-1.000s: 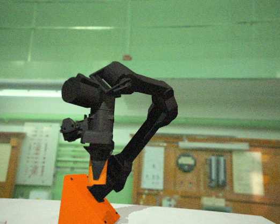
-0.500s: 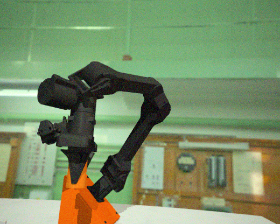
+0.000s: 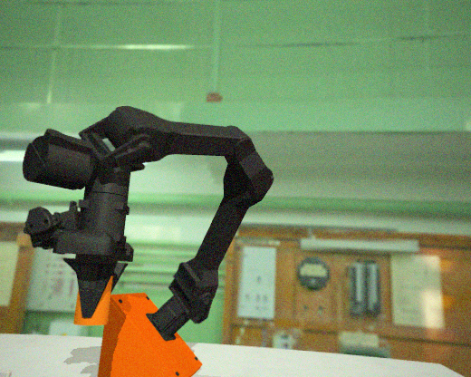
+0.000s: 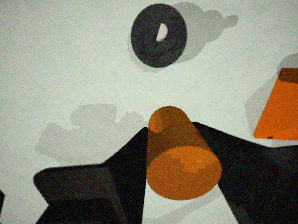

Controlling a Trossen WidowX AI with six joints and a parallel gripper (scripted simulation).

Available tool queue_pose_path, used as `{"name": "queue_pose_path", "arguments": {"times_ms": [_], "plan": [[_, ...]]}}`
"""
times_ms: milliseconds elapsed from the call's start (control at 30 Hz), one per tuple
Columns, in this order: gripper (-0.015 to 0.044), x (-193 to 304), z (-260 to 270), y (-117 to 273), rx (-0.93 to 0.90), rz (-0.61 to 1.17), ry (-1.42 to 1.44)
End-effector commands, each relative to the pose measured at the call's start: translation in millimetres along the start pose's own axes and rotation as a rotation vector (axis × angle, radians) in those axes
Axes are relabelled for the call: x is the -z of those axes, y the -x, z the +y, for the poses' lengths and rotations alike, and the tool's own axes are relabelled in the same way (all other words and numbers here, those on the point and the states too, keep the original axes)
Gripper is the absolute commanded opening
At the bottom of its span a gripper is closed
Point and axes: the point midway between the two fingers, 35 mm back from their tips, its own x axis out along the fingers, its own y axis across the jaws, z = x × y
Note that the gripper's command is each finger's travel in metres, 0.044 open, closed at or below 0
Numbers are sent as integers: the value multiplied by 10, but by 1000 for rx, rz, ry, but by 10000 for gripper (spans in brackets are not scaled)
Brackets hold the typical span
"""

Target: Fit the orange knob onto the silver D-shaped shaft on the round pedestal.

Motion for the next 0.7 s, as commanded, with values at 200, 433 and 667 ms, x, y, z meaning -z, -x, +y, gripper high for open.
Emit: {"name": "queue_pose_path", "arguments": {"times_ms": [200,433,667], "plan": [[0,-347,8,-81,-1,-5,1],[0,-560,-4,-155,-1,-4,-1],[0,-772,-29,-237,-1,-2,-2]]}}
